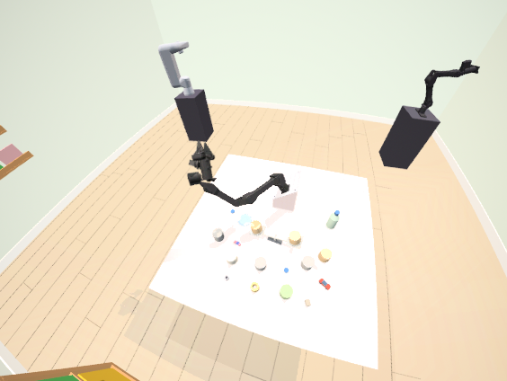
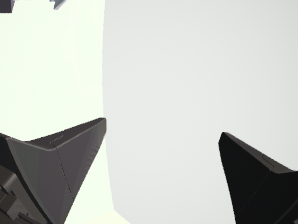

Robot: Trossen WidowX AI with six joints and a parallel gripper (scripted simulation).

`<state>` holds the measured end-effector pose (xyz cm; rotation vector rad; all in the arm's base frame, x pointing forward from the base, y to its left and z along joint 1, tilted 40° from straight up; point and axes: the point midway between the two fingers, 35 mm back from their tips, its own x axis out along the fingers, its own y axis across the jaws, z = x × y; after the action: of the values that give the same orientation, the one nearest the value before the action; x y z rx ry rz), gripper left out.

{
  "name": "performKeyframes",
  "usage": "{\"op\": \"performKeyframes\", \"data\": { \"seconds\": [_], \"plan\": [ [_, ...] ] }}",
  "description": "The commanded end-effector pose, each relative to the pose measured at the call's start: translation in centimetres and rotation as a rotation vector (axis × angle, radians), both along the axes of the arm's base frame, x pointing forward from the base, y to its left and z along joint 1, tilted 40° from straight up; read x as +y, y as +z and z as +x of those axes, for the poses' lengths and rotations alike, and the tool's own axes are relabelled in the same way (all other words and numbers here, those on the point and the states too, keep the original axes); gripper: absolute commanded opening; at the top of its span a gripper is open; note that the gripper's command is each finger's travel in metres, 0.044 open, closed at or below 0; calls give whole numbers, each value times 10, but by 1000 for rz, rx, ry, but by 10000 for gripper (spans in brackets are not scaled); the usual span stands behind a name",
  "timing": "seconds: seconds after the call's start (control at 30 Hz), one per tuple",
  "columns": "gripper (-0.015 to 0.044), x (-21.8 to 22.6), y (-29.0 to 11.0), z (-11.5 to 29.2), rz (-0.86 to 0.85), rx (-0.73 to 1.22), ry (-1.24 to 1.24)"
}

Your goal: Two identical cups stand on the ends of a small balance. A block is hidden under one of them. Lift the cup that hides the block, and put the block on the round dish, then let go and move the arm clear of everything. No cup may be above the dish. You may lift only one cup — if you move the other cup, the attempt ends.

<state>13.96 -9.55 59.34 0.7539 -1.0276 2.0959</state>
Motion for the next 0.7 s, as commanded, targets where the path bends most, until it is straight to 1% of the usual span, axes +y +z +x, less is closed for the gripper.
{"op": "performKeyframes", "data": {
  "seconds": [0.0,0.03,0.13,0.3,0.67],
  "plan": [
    [426,0,0,-1,-2,-1,-1],
    [440,2,0,-3,-9,-4,-3],
    [440,11,1,-18,-57,-25,-22],
    [440,39,-1,-58,-194,-74,-80],
    [440,106,-24,-124,-433,-190,-259]
  ]
}}
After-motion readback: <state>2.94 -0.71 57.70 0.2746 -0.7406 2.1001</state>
